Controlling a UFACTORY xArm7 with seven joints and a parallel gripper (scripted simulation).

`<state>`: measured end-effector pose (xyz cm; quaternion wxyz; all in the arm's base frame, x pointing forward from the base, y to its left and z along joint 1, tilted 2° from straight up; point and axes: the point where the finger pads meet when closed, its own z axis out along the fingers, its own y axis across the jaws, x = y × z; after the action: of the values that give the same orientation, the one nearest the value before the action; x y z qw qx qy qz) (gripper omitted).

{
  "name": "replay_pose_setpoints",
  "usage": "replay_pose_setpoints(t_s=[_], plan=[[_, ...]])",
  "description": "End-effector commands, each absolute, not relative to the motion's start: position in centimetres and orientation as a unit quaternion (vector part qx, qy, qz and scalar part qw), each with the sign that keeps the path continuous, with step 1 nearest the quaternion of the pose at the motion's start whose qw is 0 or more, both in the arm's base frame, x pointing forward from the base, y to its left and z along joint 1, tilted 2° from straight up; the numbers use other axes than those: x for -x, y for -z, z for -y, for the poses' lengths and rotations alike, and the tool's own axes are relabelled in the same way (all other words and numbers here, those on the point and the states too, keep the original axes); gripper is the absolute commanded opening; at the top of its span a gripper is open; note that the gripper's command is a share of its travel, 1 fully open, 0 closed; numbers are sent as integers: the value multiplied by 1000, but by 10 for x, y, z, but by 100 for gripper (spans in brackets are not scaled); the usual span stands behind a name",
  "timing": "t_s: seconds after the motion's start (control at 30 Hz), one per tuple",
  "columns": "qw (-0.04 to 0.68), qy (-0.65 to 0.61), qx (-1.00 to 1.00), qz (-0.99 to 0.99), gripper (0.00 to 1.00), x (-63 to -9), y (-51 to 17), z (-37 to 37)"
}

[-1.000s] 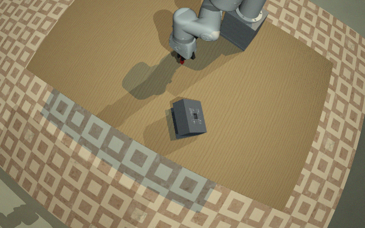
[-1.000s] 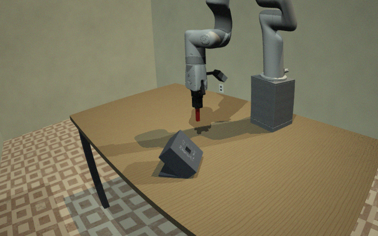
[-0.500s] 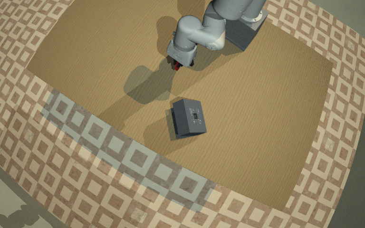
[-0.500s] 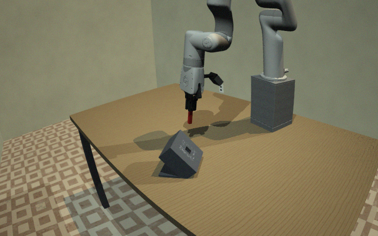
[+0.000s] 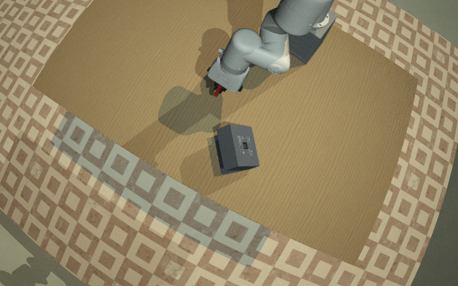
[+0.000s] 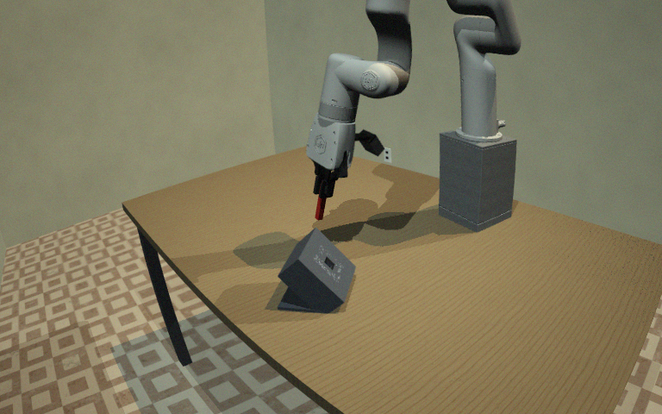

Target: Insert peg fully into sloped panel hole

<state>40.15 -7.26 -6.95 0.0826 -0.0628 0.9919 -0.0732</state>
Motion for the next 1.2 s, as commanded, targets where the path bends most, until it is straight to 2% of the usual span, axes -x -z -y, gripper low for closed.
replay_pose_setpoints(t_s=[0.0, 1.17], plan=[[93, 87, 75, -989, 0, -410, 67, 70], [148, 188, 174, -955, 0, -457, 51, 29]])
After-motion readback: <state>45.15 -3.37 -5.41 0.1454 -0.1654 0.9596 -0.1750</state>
